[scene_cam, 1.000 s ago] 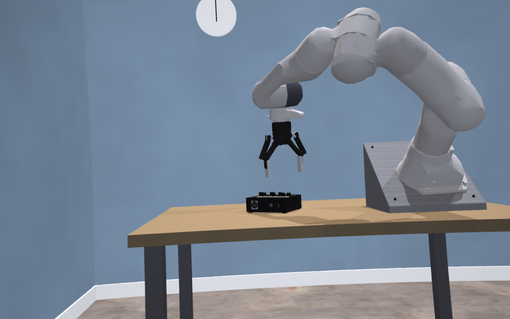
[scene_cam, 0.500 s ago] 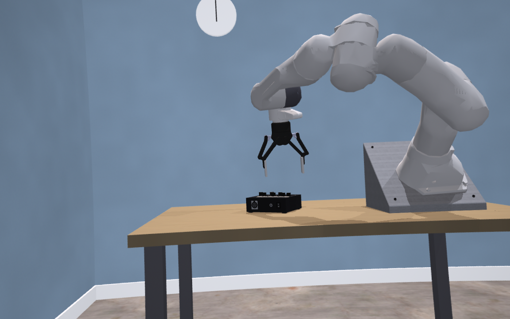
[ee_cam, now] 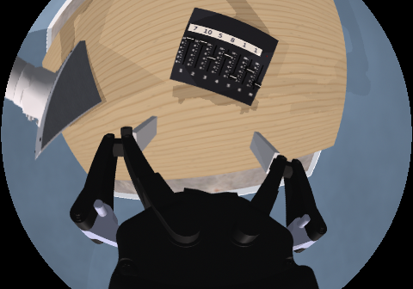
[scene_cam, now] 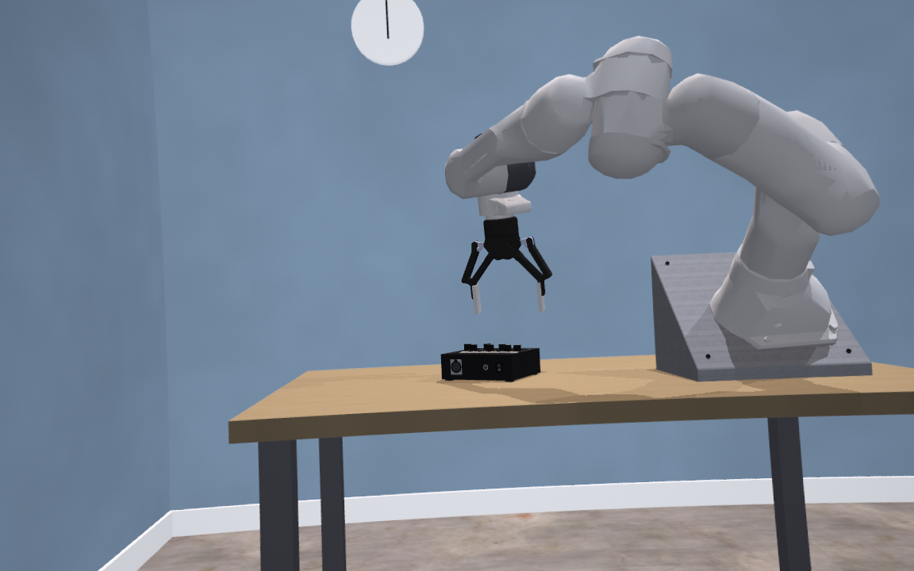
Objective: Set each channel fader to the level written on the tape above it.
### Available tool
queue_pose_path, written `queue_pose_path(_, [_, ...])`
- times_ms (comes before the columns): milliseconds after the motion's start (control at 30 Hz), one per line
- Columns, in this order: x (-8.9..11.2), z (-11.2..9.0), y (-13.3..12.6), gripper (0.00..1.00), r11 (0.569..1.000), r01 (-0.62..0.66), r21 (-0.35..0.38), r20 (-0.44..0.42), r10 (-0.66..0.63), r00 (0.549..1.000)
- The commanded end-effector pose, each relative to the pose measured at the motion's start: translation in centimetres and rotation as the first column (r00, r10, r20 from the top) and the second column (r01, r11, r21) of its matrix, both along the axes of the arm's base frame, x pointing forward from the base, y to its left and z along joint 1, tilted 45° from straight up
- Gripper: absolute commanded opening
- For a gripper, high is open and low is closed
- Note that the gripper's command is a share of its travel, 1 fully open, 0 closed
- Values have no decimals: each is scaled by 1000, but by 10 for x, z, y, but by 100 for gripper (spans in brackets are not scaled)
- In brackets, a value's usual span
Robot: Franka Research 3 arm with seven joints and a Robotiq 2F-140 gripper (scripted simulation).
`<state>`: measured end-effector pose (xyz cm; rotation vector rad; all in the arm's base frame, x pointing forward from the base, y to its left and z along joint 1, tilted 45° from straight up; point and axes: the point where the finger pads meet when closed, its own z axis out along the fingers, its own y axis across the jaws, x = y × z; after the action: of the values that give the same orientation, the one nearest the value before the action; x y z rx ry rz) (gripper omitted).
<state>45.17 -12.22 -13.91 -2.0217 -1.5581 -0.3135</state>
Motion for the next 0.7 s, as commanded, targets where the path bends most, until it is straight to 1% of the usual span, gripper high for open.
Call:
queue_pose_path(0, [0,2,4,100,982,188,-32,-162,-191,968])
queue_pose_path(33, [0,2,4,100,982,188,-32,-162,-191,968])
queue_pose_path(67, [0,2,4,100,970,238,-46,-205,-242,948])
queue_pose_path(667, [0,2,4,100,970,239,-47,-206,-244,948])
